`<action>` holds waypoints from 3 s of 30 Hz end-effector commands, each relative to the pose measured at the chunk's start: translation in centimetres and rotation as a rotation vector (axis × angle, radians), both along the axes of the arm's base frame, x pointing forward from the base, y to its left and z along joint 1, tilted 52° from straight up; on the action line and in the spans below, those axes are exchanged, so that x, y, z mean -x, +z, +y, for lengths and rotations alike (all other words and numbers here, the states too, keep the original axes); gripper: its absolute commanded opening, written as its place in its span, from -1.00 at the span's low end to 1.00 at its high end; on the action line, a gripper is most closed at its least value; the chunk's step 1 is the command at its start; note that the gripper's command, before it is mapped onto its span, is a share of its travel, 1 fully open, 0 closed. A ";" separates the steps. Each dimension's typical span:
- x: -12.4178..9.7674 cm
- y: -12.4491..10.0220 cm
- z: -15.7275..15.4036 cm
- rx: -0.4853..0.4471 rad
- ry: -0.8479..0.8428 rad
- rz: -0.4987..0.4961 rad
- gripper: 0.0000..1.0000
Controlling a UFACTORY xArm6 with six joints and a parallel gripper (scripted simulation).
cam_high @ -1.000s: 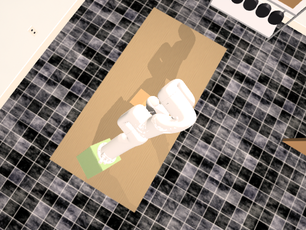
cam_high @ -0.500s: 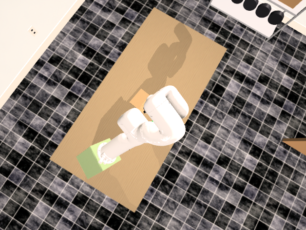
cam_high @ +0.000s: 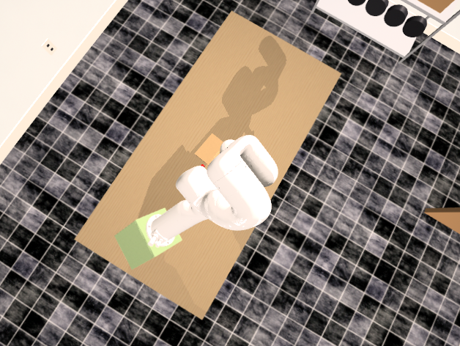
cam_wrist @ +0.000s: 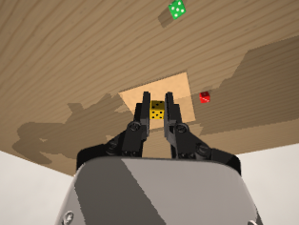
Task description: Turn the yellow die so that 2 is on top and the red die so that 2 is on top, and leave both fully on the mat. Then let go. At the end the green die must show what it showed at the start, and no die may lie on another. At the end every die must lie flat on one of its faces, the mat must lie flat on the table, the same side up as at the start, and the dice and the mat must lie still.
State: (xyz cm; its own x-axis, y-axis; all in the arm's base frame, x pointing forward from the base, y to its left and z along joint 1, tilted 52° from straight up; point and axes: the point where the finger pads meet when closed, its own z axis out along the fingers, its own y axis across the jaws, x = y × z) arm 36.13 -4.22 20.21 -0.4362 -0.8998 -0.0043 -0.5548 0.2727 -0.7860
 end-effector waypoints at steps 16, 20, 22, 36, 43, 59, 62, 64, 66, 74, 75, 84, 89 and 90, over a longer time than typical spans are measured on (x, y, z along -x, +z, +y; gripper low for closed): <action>-1.2 -0.3 1.7 0.171 0.166 0.109 -0.78; -2.1 -0.6 3.0 0.297 0.289 0.185 -0.78; -2.3 -0.7 3.3 0.328 0.319 0.203 -0.78; -4.4 -1.9 7.6 0.684 0.660 0.394 -0.78; -5.1 -2.4 9.8 0.847 0.810 0.473 -0.78; -6.4 -4.2 15.8 1.278 1.179 0.659 -0.78; -6.5 -4.6 17.2 1.369 1.251 0.696 -0.78; -6.6 -4.8 18.0 1.427 1.295 0.718 -0.78; -6.6 -5.0 18.4 1.453 1.315 0.728 -0.78; -6.5 -5.9 21.6 1.669 1.470 0.809 -0.78; -6.5 -6.0 21.9 1.692 1.485 0.818 -0.78; -6.4 -6.2 22.4 1.728 1.506 0.828 -0.78; -6.4 -6.2 22.3 1.780 1.477 0.767 -0.78; -6.4 -6.2 22.3 1.800 1.467 0.739 -0.78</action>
